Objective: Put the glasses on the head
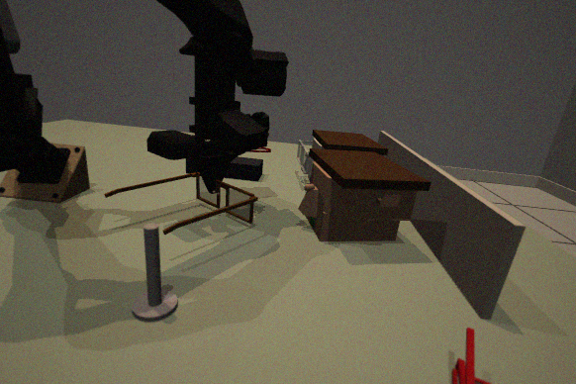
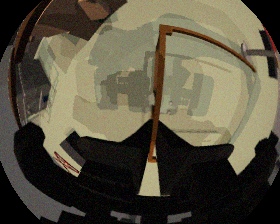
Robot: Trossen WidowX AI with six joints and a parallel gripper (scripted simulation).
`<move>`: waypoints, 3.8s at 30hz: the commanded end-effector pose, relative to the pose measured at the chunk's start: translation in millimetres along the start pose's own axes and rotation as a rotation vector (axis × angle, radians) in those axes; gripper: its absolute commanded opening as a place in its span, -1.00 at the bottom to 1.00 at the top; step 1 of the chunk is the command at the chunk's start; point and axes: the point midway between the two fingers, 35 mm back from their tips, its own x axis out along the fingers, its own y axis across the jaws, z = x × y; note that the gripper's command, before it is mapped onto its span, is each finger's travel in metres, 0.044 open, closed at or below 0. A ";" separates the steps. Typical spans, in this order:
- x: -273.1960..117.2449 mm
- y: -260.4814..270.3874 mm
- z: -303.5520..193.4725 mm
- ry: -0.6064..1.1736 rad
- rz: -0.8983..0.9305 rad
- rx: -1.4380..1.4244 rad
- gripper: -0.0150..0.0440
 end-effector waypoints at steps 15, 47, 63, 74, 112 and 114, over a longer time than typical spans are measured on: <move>-84.5 4.3 -0.1 0.001 0.001 -0.003 -0.49; -99.2 -50.3 46.7 0.074 0.238 -0.640 -0.49; -107.0 -88.0 68.9 -0.020 0.384 -1.002 -0.49; -113.2 -116.2 81.0 -0.142 0.455 -1.246 -0.49; -143.4 -220.9 96.7 -0.755 0.290 -2.065 -0.49; -145.5 -226.4 96.2 -0.786 0.258 -2.107 -0.49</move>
